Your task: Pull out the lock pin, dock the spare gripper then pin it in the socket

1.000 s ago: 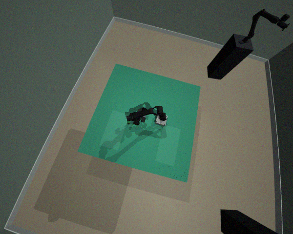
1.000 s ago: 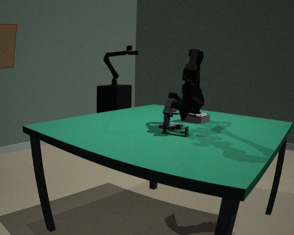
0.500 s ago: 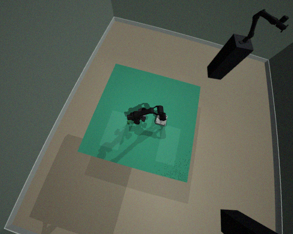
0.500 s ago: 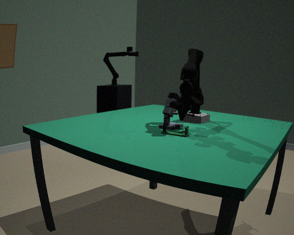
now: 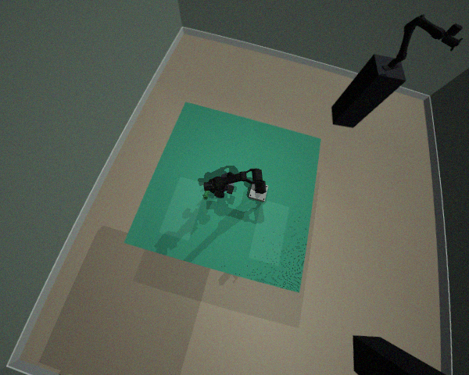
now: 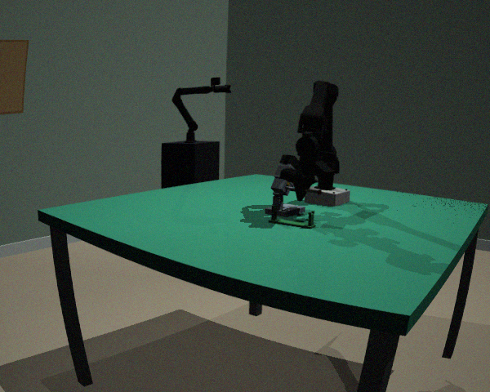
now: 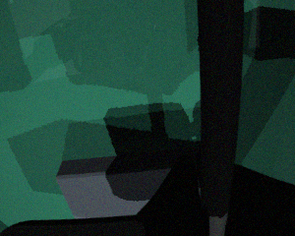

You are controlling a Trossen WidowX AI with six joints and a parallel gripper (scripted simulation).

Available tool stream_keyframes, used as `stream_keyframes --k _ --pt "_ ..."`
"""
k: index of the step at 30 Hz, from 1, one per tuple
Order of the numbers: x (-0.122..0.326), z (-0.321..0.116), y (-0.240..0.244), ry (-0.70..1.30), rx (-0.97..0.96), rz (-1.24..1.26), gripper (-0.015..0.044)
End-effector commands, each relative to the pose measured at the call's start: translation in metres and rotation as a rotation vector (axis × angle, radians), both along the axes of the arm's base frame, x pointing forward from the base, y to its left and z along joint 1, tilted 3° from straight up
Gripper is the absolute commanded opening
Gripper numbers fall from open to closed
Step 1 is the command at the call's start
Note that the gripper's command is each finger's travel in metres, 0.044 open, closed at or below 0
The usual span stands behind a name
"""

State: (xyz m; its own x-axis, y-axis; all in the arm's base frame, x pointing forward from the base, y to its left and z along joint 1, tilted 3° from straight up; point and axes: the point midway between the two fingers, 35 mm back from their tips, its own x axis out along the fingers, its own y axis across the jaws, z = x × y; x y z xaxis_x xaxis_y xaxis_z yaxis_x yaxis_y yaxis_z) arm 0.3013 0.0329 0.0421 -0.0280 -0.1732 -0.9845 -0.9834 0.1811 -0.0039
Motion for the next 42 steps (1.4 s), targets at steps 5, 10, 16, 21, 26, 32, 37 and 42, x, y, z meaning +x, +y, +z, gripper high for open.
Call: stream_keyframes --k 5,10,16,21,26,32,37,42 --pt "-0.002 0.000 -0.006 0.001 -0.004 0.006 0.0000" --pt "-0.002 0.000 -0.009 0.001 -0.004 0.006 0.0000" --pt "-0.002 -0.001 -0.012 0.002 -0.004 0.006 0.0000" --pt "-0.003 -0.001 -0.016 0.003 -0.003 0.006 0.0000" --pt "-0.003 -0.001 -0.018 0.004 -0.003 0.006 0.0000" --pt "-0.004 -0.001 -0.022 0.005 -0.003 0.006 0.0000" --pt "-0.004 -0.002 -0.025 0.007 -0.002 0.007 0.0000" --pt "-0.005 -0.002 -0.024 0.008 0.003 0.000 0.0026"
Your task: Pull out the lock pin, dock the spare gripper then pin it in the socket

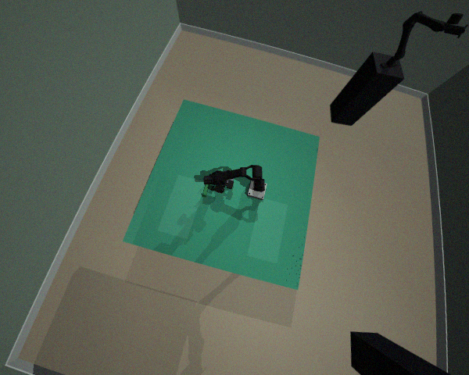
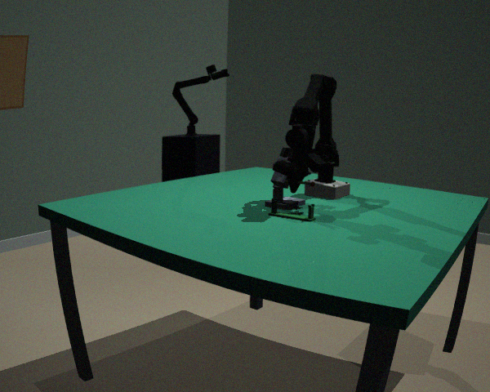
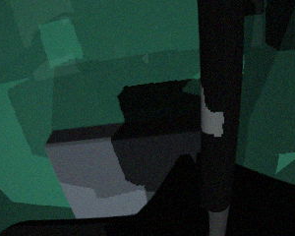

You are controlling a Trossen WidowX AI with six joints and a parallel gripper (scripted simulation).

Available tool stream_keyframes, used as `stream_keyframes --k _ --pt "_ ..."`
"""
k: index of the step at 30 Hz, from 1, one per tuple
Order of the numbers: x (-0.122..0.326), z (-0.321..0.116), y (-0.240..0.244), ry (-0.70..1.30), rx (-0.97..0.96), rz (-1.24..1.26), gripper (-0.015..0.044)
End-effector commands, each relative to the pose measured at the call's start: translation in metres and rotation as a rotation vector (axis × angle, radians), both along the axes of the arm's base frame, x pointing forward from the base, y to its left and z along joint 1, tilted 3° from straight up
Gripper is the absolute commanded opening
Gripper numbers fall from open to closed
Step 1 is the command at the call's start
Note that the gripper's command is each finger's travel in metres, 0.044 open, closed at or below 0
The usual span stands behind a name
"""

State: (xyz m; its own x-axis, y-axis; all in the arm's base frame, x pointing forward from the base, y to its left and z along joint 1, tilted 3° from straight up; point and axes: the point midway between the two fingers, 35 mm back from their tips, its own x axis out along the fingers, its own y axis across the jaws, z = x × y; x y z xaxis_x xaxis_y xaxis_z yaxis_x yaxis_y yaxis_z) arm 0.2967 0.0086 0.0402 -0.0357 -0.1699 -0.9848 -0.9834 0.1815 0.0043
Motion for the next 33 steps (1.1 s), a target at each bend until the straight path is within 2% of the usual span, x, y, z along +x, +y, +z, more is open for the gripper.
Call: stream_keyframes --k 1,7,33 --pt "0.000 0.000 0.000 0.000 0.000 0.000 0.0053" --pt "0.000 0.000 0.000 0.000 0.000 0.000 0.0200" --pt "0.002 0.044 0.030 0.019 -0.005 0.022 0.0200"
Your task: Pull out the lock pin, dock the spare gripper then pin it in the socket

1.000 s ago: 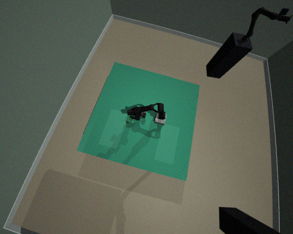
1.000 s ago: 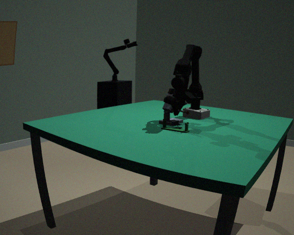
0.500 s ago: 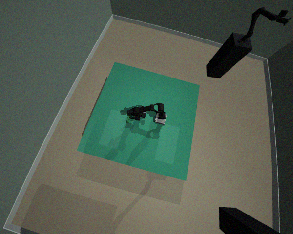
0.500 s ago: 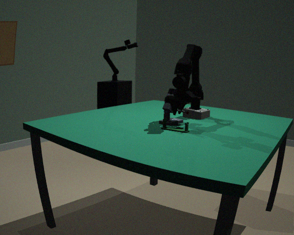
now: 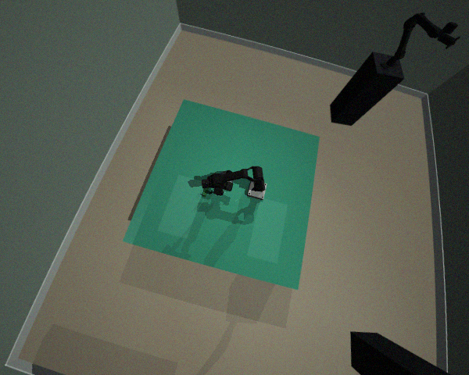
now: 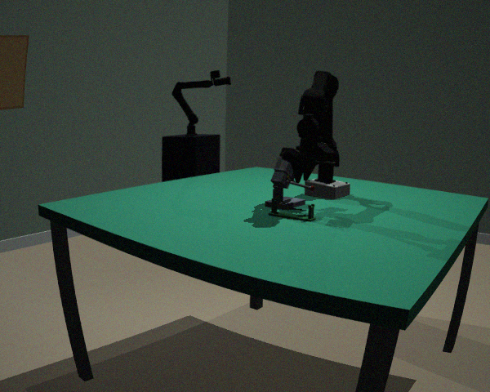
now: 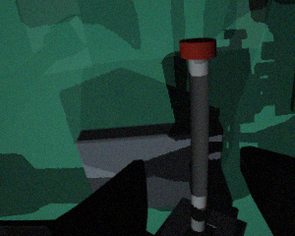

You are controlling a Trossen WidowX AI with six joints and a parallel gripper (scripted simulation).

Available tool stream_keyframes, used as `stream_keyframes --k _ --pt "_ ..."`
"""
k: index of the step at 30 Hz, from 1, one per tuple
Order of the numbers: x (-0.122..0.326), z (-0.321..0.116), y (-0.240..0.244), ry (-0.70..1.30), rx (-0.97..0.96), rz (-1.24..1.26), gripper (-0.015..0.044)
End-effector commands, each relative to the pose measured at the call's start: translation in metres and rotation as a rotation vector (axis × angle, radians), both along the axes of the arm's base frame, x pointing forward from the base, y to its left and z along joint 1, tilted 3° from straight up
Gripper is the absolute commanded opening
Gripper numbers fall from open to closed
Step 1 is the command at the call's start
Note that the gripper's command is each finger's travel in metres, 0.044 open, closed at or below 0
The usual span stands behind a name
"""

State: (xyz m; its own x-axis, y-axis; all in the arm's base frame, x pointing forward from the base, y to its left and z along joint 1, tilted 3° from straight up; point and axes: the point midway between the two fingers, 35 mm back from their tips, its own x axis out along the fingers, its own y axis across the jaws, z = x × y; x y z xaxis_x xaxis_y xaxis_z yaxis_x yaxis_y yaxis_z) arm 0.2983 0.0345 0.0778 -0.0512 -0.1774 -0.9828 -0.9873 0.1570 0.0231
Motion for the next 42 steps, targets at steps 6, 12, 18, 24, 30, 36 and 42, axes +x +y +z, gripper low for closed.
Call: stream_keyframes --k 6,12,18,24,30,36,42 --pt "0.002 0.020 0.013 0.001 -0.001 0.005 0.0200" --pt "0.003 0.034 0.022 0.002 -0.003 0.013 0.0200" --pt "0.003 0.039 0.024 0.001 -0.005 0.022 0.0226" --pt "0.003 0.039 0.024 0.001 -0.005 0.022 0.0384" --pt "0.003 0.039 0.024 0.001 -0.005 0.022 0.0440" --pt "0.003 0.039 0.024 0.001 -0.005 0.022 0.0440" --pt "0.003 0.039 0.024 0.001 -0.005 0.022 0.0440"
